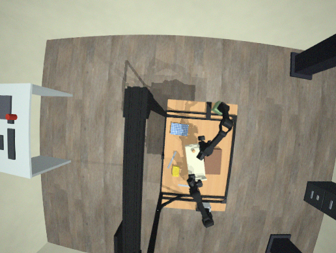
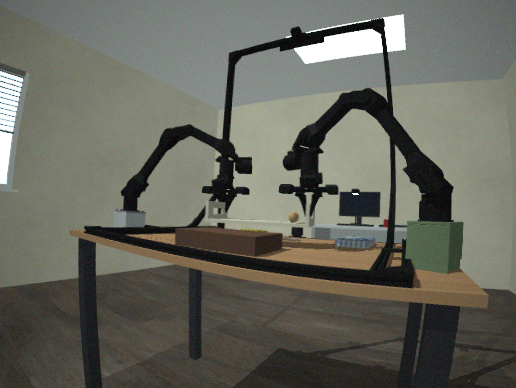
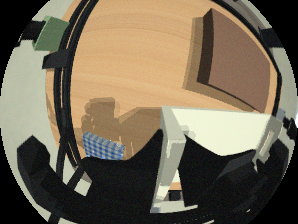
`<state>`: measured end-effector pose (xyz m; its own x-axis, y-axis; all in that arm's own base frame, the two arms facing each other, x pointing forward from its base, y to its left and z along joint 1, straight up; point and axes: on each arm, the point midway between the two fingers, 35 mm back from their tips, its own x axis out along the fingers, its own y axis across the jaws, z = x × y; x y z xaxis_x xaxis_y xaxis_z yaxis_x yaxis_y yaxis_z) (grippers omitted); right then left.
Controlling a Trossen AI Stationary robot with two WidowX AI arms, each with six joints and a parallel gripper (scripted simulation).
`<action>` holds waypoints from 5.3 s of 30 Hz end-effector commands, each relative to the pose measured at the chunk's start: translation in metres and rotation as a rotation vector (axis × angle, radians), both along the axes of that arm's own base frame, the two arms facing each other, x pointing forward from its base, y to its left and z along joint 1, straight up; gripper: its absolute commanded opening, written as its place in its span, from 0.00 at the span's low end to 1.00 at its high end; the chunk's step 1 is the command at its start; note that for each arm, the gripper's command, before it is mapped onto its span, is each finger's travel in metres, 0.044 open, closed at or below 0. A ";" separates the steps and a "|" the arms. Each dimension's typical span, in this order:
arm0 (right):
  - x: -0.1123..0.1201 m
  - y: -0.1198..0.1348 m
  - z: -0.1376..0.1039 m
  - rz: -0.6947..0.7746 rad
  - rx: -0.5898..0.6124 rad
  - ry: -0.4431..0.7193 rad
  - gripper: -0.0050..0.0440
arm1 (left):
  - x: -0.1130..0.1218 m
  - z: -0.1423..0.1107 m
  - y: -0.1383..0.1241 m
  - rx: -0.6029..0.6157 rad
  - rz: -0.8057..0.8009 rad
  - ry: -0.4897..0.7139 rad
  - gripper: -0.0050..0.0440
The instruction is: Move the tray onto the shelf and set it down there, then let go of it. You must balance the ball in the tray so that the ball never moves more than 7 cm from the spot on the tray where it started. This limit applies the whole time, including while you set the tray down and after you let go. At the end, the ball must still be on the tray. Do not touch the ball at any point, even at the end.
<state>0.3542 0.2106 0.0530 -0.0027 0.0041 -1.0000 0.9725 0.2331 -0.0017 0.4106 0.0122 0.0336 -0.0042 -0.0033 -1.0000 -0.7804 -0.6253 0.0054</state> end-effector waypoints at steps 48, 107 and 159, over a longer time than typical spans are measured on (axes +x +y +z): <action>0.000 -0.018 0.005 0.001 0.008 -0.004 0.14 | -0.008 0.005 0.016 -0.008 0.001 -0.008 0.14; 0.000 -0.039 0.005 0.001 0.006 -0.004 0.14 | -0.017 0.005 0.035 -0.007 0.001 -0.008 0.14; 0.000 -0.057 0.005 0.001 0.007 -0.004 0.14 | -0.025 0.005 0.051 -0.007 0.001 -0.008 0.14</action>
